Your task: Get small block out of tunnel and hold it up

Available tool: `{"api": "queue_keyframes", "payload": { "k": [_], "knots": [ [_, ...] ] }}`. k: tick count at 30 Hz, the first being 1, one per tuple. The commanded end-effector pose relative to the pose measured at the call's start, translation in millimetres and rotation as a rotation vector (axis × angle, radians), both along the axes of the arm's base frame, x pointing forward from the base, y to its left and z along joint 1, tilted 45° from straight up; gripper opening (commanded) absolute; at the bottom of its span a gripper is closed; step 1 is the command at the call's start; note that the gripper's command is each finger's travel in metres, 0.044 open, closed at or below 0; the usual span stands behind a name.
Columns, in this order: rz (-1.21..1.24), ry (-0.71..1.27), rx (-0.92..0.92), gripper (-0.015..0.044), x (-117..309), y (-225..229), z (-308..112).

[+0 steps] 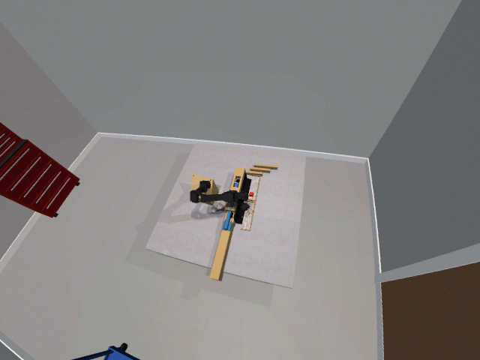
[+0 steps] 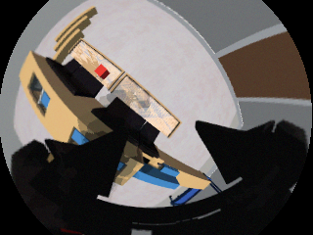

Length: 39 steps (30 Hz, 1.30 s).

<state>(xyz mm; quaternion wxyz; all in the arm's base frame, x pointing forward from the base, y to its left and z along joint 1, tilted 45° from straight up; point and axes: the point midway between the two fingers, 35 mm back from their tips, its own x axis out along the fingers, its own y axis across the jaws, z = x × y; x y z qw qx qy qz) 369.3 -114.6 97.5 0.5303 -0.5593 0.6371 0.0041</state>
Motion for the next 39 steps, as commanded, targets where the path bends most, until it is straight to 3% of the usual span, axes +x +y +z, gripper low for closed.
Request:
{"api": "queue_keyframes", "payload": {
  "k": [1, 21, 39],
  "knots": [
    [-0.219, -0.129, 0.105, 0.044, 24.1, 49.8, -45.1],
    [-0.738, -0.377, 0.078, 0.044, 15.3, 140.7, -150.5],
    [-0.754, -0.387, 0.072, 0.044, 14.4, 141.7, -156.0]
  ]
}}
